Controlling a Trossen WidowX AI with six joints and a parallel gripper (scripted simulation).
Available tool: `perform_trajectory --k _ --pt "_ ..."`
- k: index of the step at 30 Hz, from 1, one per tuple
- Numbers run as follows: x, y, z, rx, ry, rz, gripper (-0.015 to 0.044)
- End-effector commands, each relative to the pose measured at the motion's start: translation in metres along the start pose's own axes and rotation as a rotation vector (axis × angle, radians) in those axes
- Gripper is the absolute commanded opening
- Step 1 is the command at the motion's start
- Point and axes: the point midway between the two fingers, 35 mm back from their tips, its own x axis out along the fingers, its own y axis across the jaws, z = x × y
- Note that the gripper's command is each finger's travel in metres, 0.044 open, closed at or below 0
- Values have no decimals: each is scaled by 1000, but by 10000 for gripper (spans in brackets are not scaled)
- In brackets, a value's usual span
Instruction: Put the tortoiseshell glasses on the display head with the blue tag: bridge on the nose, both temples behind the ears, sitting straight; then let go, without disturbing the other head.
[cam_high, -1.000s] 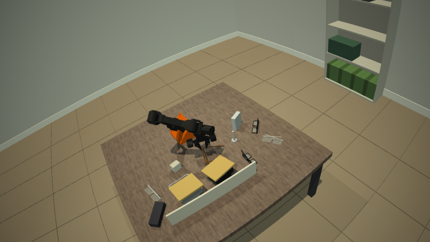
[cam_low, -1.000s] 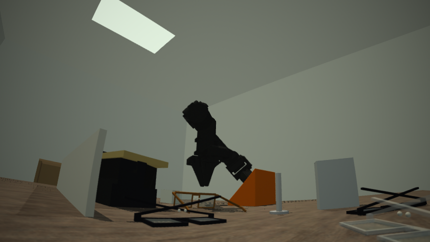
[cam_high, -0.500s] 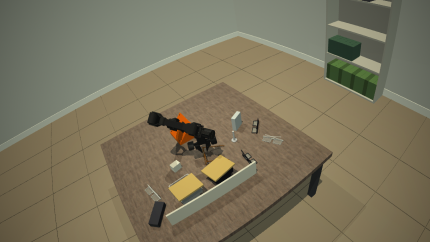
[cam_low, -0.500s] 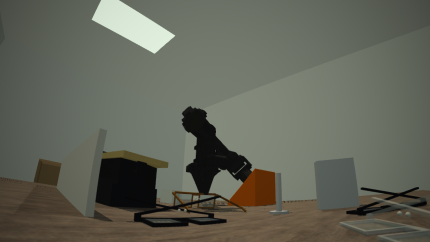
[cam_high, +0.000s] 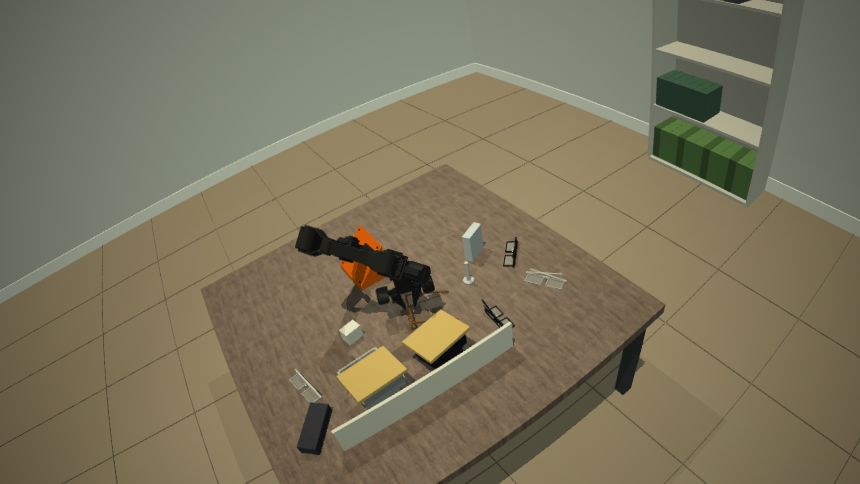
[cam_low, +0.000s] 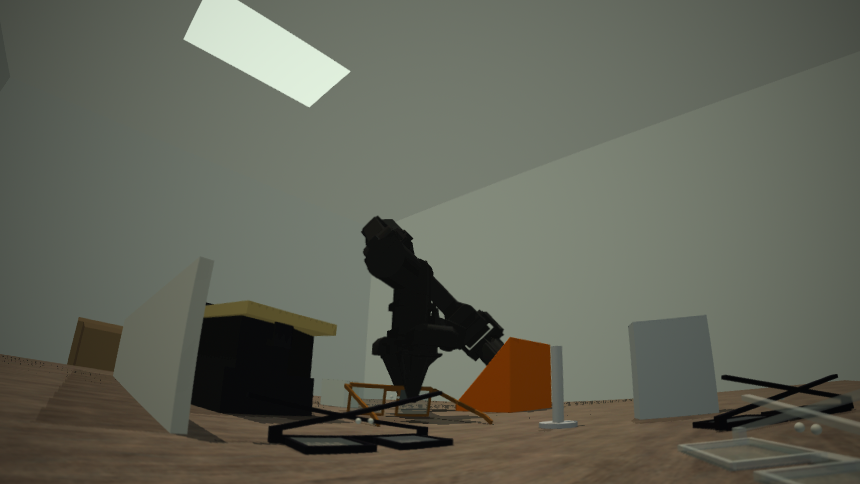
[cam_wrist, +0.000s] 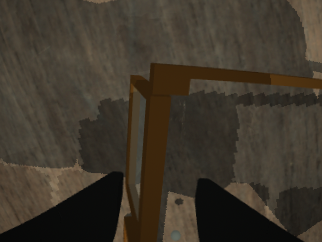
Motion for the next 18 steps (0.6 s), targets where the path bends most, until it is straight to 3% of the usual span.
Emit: perform_trajectory --k 1,18 --pt "3 1 3 -10 -4 8 140" --pt "0 0 0 0 -1 1 27"
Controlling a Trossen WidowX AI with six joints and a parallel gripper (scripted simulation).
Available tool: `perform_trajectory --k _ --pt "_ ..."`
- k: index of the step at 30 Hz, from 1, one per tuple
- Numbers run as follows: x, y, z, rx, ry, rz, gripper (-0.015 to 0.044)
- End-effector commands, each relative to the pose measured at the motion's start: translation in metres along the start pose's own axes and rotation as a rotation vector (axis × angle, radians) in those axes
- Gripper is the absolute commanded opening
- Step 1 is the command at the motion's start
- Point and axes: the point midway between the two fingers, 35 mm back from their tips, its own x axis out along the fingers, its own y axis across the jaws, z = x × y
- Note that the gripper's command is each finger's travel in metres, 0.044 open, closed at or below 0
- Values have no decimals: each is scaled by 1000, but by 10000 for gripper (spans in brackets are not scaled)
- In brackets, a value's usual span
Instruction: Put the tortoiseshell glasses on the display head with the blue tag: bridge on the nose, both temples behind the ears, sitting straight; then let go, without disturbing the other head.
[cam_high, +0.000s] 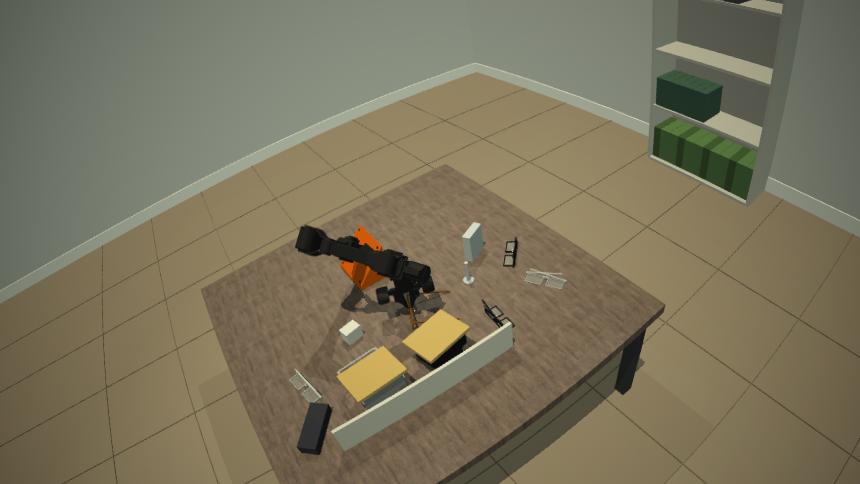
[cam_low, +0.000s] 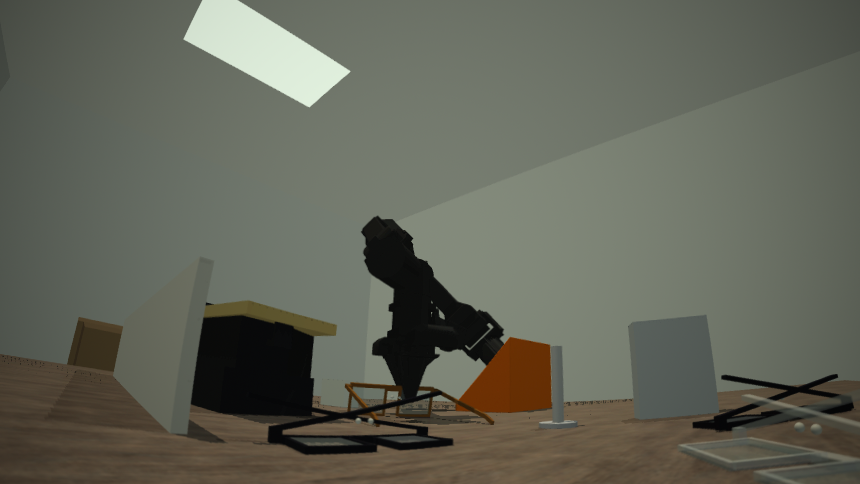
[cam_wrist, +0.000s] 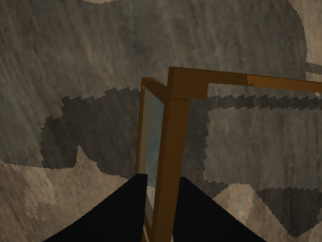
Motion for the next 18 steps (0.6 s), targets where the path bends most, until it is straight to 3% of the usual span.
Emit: perform_trajectory --k 1,10,18 --pt "0 0 0 1 0 0 20" --pt "-3 0 -1 1 0 -1 0" --pt "-46 -6 -1 -5 -4 -5 0"
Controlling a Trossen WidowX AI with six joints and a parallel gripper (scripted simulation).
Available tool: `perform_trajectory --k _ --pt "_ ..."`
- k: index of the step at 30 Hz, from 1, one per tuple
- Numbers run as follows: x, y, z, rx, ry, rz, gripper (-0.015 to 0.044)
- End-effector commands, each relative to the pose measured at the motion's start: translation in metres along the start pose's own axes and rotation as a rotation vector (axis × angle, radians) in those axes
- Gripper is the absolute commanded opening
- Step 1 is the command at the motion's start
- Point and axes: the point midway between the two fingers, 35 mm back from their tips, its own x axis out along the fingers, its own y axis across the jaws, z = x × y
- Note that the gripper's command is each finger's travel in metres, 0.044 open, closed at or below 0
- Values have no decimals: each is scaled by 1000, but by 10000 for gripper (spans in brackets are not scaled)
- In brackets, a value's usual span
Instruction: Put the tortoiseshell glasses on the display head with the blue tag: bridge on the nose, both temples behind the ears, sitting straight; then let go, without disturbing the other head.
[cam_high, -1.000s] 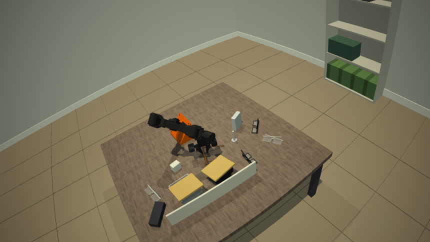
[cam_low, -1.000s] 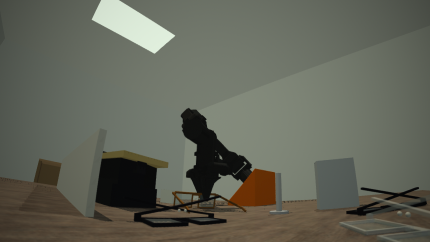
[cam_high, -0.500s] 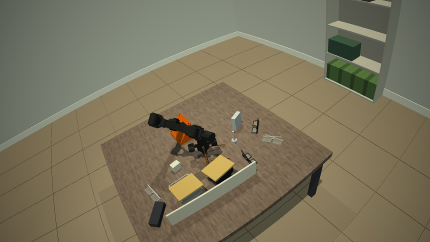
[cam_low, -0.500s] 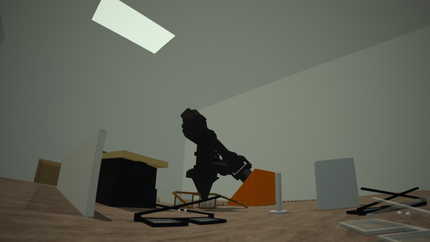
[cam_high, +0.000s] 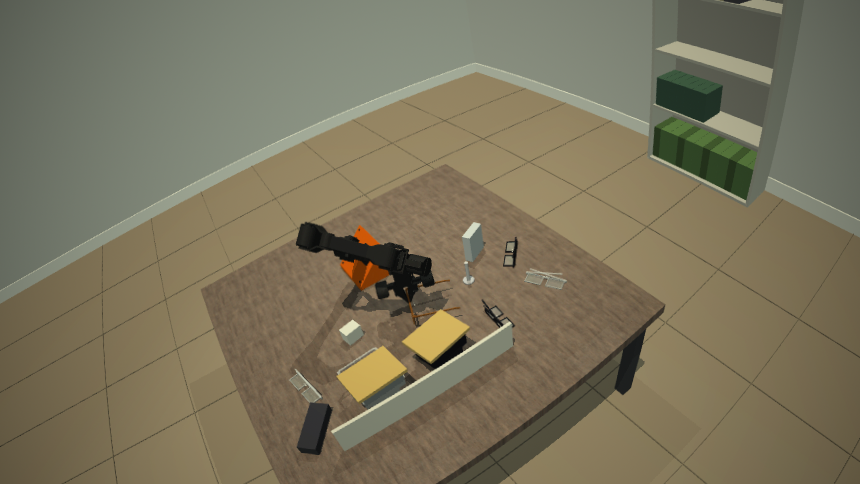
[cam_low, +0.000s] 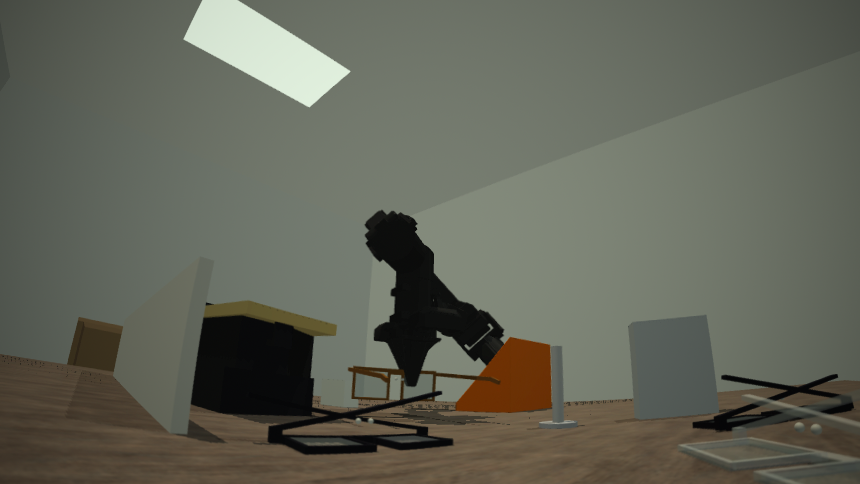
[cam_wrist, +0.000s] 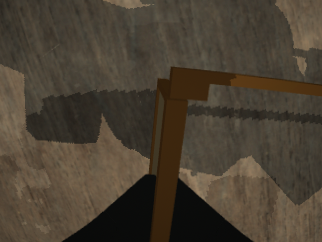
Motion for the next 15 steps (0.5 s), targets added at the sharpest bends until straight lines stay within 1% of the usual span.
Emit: perform_trajectory --k 1,9,15 --pt "-28 -3 -2 9 5 -12 0" --pt "-72 -6 3 6 4 -4 0" --pt "-75 -6 4 10 -4 -9 0"
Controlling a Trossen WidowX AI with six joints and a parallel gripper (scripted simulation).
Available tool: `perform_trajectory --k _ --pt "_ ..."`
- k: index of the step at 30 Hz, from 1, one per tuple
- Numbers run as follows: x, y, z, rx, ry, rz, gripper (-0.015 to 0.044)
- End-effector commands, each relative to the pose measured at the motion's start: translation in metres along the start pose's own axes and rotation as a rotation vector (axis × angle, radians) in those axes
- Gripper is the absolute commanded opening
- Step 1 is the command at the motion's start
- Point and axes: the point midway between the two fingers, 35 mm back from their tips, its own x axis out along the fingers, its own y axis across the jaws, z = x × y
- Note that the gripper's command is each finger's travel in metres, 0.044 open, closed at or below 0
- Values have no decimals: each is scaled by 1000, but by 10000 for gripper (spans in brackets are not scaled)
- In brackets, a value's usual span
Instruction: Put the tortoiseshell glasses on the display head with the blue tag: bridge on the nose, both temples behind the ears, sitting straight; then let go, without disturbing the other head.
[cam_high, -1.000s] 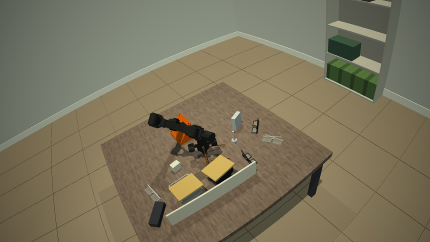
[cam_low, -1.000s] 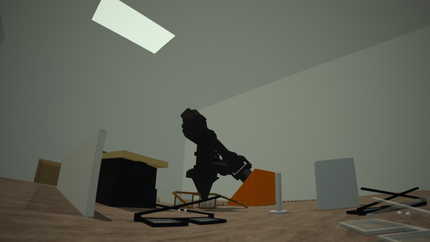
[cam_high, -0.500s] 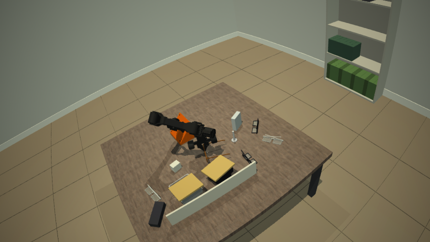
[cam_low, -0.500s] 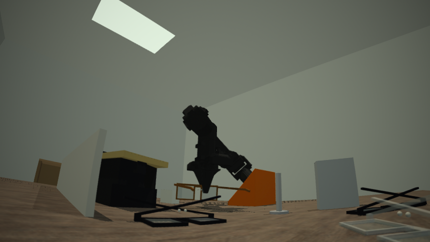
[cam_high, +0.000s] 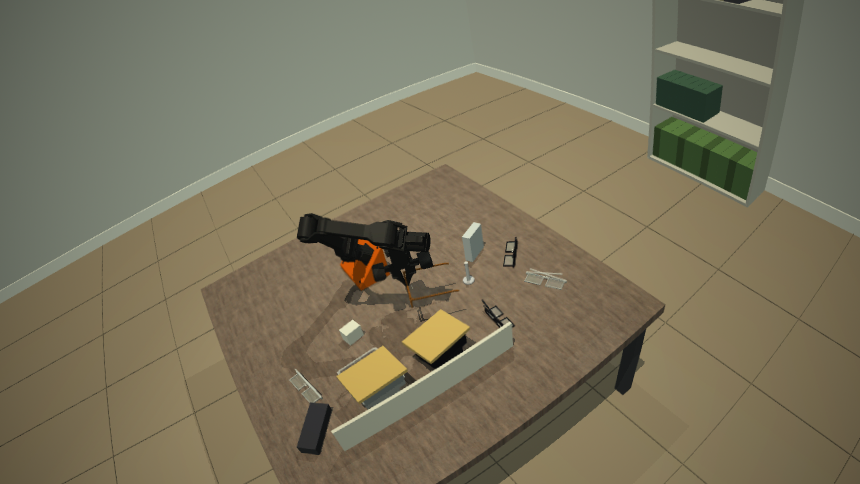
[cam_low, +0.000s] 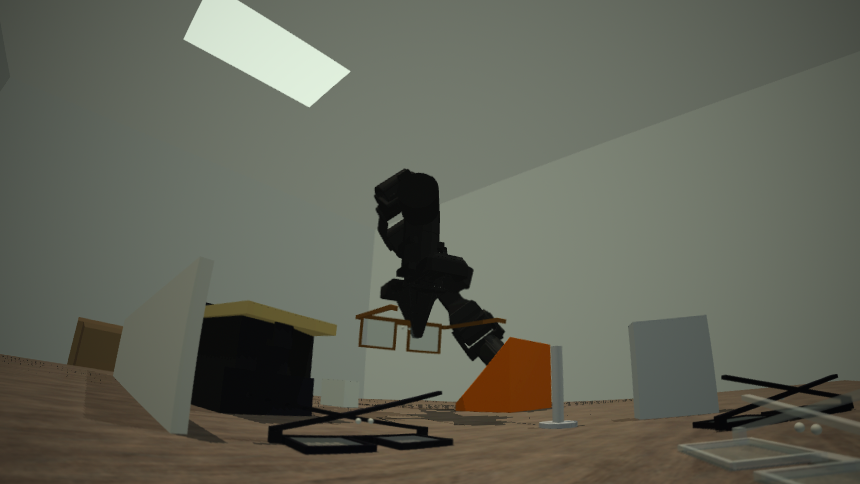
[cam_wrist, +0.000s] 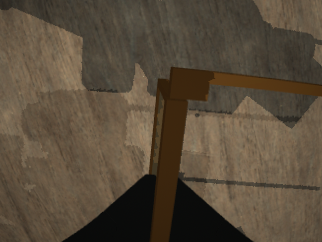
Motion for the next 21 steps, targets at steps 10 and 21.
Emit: perform_trajectory --k 10,21 --pt "-4 35 -22 97 -130 -120 0" --pt "-7 82 -42 208 -219 -279 0"
